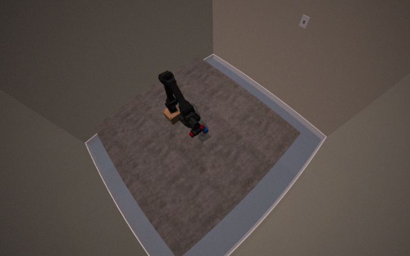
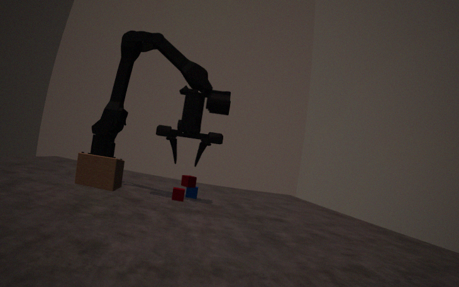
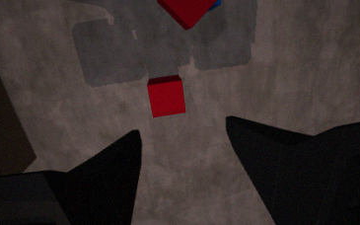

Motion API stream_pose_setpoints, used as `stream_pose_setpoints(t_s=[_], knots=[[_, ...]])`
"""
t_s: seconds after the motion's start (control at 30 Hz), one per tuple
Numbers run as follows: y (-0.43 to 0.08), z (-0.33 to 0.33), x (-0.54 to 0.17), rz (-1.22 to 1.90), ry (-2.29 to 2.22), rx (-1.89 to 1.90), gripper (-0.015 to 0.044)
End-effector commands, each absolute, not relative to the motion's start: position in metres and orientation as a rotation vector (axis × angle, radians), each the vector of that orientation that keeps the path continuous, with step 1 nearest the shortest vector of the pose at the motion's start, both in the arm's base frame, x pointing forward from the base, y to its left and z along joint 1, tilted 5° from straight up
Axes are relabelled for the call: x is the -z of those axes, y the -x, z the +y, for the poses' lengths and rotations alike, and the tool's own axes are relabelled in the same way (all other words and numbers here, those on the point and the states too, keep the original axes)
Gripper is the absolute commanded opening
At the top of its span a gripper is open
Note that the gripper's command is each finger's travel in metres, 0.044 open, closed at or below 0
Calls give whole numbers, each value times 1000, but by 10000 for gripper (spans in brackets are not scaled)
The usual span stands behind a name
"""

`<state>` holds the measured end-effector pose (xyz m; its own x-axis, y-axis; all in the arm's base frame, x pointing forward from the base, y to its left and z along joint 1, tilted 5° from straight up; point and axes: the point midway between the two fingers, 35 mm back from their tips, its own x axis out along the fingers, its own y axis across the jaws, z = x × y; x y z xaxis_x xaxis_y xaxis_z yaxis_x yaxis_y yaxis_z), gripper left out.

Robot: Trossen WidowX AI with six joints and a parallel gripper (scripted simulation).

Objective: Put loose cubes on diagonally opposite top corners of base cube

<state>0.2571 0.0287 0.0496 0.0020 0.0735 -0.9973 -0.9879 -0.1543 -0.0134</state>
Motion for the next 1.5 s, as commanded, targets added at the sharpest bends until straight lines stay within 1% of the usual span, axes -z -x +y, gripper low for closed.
stream_pose_setpoints(t_s=[0.0,1.17,1.37,1.47], knots=[[-250,30,-14,1085,1267,-1369,265],[-249,33,36,1085,1267,-1369,265],[-249,33,36,1085,1267,-1369,107],[-249,33,36,1085,1267,-1369,105]])
